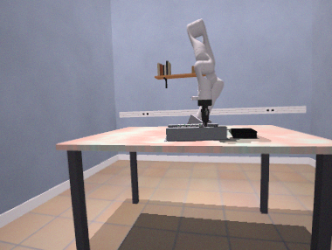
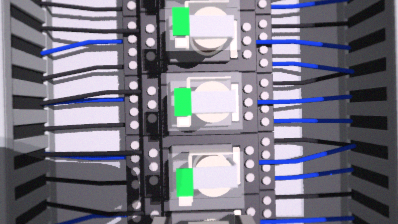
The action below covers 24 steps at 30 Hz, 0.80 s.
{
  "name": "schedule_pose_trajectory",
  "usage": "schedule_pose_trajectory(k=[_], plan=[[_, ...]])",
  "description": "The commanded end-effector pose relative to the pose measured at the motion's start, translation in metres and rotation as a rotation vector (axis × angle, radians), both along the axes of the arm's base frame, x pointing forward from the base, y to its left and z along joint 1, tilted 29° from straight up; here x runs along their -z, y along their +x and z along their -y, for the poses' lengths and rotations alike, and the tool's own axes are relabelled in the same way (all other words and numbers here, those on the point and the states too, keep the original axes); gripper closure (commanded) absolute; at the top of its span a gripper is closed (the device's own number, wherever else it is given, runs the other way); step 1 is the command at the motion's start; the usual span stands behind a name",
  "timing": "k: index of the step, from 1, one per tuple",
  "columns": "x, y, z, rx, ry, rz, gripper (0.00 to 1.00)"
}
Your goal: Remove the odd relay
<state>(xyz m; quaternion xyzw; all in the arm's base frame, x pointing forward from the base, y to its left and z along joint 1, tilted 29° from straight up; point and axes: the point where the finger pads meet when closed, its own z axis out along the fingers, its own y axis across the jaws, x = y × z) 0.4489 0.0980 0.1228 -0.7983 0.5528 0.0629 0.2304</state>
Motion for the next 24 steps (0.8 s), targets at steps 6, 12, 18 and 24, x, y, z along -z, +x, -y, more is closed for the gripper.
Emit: schedule_pose_trajectory(k=[6, 12, 18, 24], plan=[[-0.0011, 0.0002, 0.0006, 0.013, 0.013, 0.031, 1.00], [-0.0011, 0.0002, 0.0006, 0.013, 0.013, 0.031, 1.00], [-0.0011, 0.0002, 0.0006, 0.013, 0.013, 0.031, 1.00], [-0.0014, 0.0001, 0.0008, 0.013, 0.013, 0.031, 1.00]])
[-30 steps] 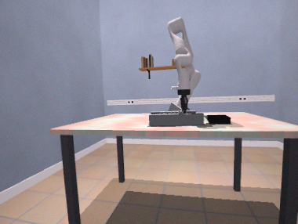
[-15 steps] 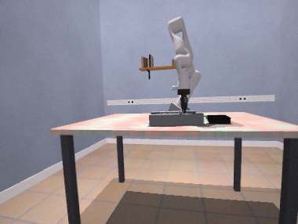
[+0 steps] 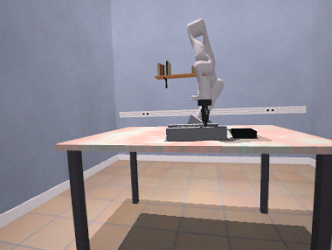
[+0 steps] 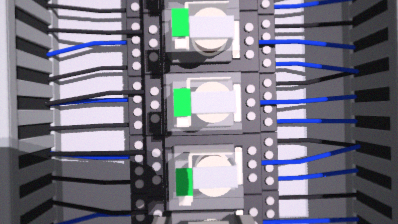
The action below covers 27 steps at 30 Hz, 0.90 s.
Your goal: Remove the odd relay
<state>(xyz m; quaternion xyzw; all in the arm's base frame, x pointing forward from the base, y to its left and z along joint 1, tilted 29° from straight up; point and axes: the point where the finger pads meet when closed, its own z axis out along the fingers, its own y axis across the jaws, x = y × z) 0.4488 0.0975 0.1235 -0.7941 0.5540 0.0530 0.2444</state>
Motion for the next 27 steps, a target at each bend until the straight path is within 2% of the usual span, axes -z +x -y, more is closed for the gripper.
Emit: schedule_pose_trajectory(k=[1, 13, 27], plan=[[-0.001, 0.000, 0.000, 0.000, 0.000, 0.001, 1.00], [-0.005, -0.001, 0.003, 0.000, 0.000, 0.001, 1.00], [-0.020, -0.004, 0.010, 0.000, 0.000, 0.001, 1.00]])
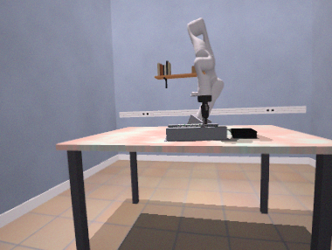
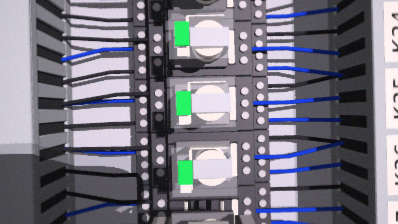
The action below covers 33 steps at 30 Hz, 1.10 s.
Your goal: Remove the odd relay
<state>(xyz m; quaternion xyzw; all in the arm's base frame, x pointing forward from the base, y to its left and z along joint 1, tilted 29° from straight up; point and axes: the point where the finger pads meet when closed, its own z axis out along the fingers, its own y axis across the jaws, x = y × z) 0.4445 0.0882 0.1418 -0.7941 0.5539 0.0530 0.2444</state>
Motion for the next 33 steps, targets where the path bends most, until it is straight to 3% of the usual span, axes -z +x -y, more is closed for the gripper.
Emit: schedule_pose_trajectory(k=[1, 33], plan=[[-0.002, 0.000, 0.001, 0.001, 0.000, 0.001, 1.00], [-0.044, -0.010, 0.023, 0.001, 0.000, 0.001, 1.00]])
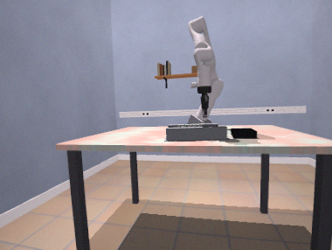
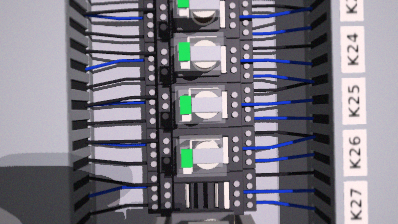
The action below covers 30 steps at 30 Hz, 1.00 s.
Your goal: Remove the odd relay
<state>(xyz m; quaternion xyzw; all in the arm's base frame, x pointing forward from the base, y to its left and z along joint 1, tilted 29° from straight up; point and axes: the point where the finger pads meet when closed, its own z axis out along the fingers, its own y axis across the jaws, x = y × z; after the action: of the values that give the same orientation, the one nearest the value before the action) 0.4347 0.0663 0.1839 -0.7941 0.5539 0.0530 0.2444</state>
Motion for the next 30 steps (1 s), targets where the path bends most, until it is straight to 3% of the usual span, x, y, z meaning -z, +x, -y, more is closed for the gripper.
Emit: schedule_pose_trajectory(k=[1, 30], plan=[[-0.0021, -0.0001, 0.0012, 0.001, 0.000, 0.001, 1.00], [-0.0084, -0.0016, 0.0045, 0.001, 0.000, 0.001, 1.00]])
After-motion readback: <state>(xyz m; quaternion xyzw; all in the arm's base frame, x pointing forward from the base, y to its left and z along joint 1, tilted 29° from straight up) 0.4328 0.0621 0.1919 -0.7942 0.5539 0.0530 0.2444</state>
